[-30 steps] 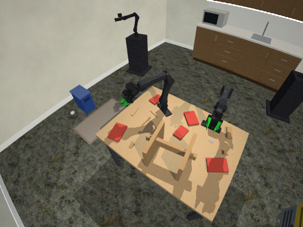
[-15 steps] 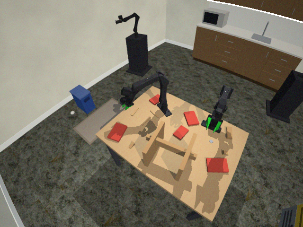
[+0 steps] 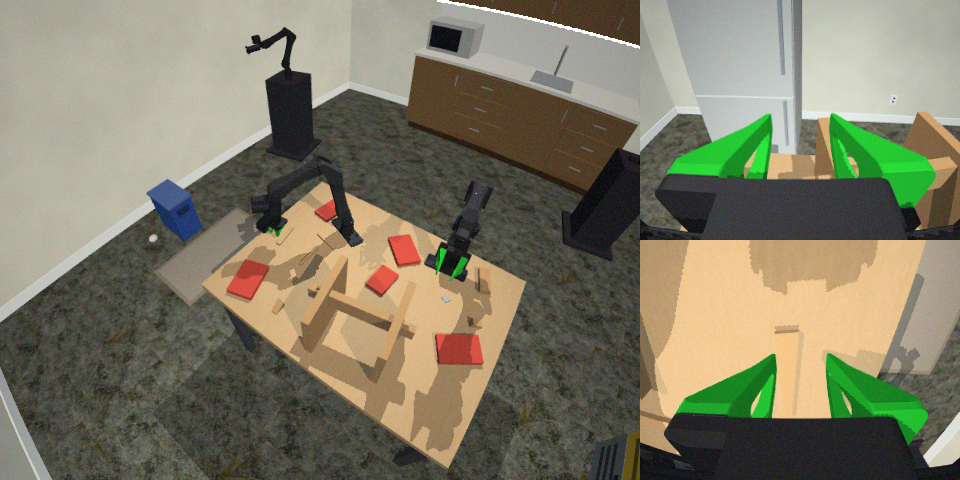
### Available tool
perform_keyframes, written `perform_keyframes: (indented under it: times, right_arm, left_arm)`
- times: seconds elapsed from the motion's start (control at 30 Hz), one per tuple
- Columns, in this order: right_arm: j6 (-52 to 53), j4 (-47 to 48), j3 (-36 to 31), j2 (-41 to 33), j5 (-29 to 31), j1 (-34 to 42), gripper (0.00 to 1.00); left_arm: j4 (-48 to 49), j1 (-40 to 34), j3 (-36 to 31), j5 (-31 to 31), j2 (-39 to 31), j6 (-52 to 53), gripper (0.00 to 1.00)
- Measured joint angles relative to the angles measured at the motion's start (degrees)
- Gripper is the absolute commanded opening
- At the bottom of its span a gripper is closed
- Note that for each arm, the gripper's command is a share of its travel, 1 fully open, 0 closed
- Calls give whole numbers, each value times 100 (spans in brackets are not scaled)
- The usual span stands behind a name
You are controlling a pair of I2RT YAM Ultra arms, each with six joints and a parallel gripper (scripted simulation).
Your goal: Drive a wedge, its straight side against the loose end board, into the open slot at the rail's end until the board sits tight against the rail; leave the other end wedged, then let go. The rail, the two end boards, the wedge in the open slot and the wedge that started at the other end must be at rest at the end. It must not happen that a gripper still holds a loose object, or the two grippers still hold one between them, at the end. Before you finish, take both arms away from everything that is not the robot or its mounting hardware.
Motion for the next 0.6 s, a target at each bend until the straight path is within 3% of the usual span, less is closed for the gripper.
perform_keyframes:
  times: [0.17, 0.6]
  right_arm:
    - [-295, -358, 105, 319, 2, -118, 38]
    - [-319, -450, 133, 315, 2, -127, 38]
  left_arm:
    - [0, 0, 0, 0, 0, 0, 44]
    - [0, 0, 0, 0, 0, 0, 44]
